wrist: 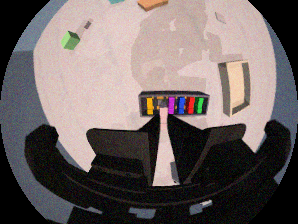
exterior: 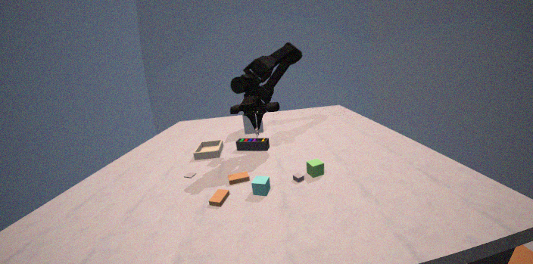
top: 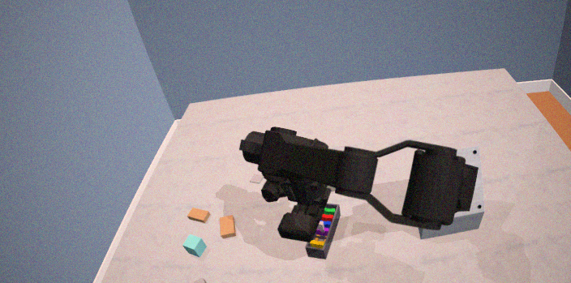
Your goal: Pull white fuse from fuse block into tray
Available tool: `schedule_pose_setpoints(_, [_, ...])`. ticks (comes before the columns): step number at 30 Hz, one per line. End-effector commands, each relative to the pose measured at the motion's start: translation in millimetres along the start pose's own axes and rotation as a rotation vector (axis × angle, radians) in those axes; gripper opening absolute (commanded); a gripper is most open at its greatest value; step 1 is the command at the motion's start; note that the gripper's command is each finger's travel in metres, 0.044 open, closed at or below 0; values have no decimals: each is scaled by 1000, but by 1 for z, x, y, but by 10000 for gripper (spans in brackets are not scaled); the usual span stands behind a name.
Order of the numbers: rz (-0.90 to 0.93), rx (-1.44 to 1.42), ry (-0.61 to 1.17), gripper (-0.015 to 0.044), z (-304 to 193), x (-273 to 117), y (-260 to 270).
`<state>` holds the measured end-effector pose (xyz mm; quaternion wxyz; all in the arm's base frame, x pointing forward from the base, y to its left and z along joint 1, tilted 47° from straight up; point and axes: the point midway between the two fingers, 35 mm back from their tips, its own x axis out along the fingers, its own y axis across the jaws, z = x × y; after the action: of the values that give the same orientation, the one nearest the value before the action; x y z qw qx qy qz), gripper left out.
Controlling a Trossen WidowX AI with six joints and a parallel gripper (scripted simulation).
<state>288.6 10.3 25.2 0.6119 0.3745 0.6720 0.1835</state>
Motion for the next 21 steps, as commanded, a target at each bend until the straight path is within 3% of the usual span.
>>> schedule_pose_setpoints(1, [-4, -5, 3, 0, 0, -7, 0])
schedule_pose_setpoints(7, [-5, -4, 2, 0, 1, -11, -3])
schedule_pose_setpoints(21, [-24, -1, -8, 0, 33, -19, -73])
